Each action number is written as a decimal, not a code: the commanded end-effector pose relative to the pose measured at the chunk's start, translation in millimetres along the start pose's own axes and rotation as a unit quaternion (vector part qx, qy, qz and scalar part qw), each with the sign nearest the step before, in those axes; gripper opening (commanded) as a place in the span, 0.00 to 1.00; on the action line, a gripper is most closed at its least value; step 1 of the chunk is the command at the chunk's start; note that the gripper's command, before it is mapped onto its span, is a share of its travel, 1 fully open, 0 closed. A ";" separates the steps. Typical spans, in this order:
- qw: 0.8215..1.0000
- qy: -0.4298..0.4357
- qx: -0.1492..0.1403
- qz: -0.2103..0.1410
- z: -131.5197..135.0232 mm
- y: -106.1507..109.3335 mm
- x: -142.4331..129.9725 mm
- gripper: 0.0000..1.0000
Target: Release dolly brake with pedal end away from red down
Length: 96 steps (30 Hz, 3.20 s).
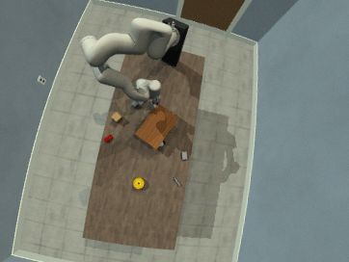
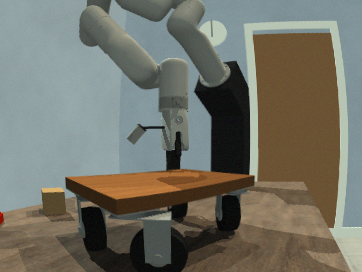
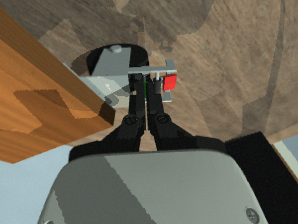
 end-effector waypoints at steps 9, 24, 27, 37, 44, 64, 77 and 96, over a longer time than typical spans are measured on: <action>1.000 0.000 0.000 0.000 -0.2 -3.2 -0.5 0.00; 1.000 0.000 0.000 0.000 -0.2 -9.3 -0.5 0.00; 1.000 0.000 0.000 0.000 -0.2 -10.3 -0.5 0.00; 1.000 0.000 0.000 0.000 -0.2 -11.5 -0.5 0.00; 1.000 0.000 0.000 0.000 -0.2 -11.5 -0.5 0.00; 1.000 0.000 0.000 0.000 -0.2 -0.5 -0.5 0.00; 1.000 0.000 0.000 0.000 -0.1 55.9 -0.4 0.00; 1.000 0.000 0.000 0.000 -0.1 67.2 -0.4 0.00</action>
Point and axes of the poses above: the point where the finger pads meet when closed, its own y axis back along the fingers, its own z axis across the jaws, x = y × z, the point moved 2 cm from there along y, back along the fingers, and after that the axes turned 4 degrees about y, right-handed, at the moved point
